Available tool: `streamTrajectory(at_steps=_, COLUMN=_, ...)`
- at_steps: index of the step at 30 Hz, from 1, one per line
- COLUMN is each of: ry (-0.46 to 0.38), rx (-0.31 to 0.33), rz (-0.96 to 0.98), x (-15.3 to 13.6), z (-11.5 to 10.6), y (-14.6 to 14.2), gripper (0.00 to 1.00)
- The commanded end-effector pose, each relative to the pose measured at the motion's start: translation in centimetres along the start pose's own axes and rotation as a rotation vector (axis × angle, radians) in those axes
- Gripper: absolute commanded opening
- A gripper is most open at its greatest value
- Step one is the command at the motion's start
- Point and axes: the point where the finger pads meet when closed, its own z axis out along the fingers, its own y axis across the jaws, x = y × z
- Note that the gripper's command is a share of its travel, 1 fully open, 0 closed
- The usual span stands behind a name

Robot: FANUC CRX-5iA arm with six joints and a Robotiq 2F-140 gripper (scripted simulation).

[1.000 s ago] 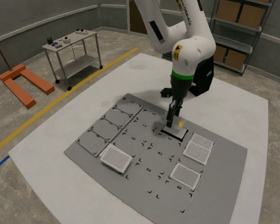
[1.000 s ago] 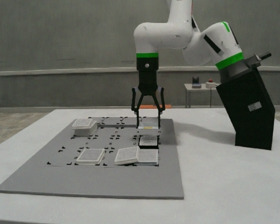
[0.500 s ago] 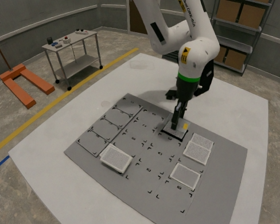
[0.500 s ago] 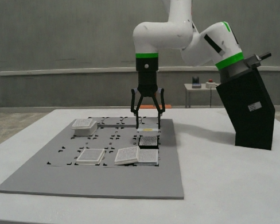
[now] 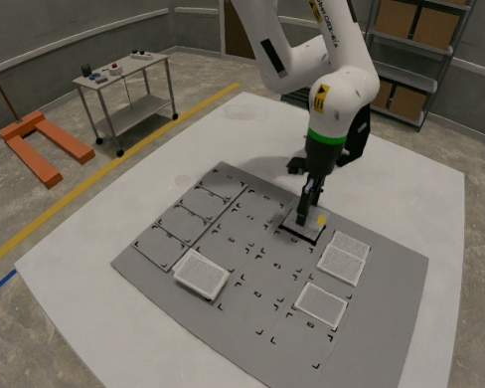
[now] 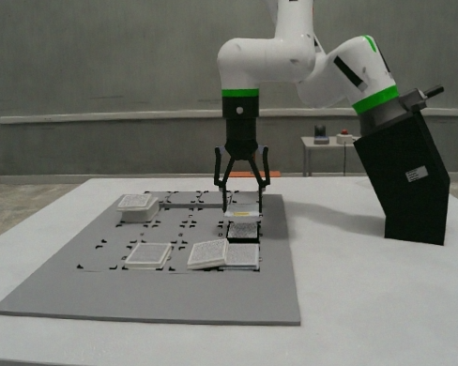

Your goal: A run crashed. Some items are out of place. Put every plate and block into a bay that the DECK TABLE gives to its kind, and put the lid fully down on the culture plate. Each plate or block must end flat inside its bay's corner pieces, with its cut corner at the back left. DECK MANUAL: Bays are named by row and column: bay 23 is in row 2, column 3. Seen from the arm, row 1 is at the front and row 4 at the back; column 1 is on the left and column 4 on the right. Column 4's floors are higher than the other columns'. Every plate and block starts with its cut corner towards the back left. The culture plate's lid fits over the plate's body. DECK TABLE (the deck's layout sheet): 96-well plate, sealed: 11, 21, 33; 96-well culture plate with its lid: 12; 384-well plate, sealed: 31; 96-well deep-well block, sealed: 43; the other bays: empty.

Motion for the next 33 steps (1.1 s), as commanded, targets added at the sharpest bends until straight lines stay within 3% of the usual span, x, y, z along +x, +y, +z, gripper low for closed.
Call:
streamTrajectory(at_steps=1, ry=0.000, rx=0.001, rz=0.000, x=0.0, z=0.4, y=-0.1, gripper=0.10)
streamTrajectory(at_steps=33, ry=0.000, rx=0.001, rz=0.000, x=0.1, z=3.9, y=-0.1, gripper=0.10)
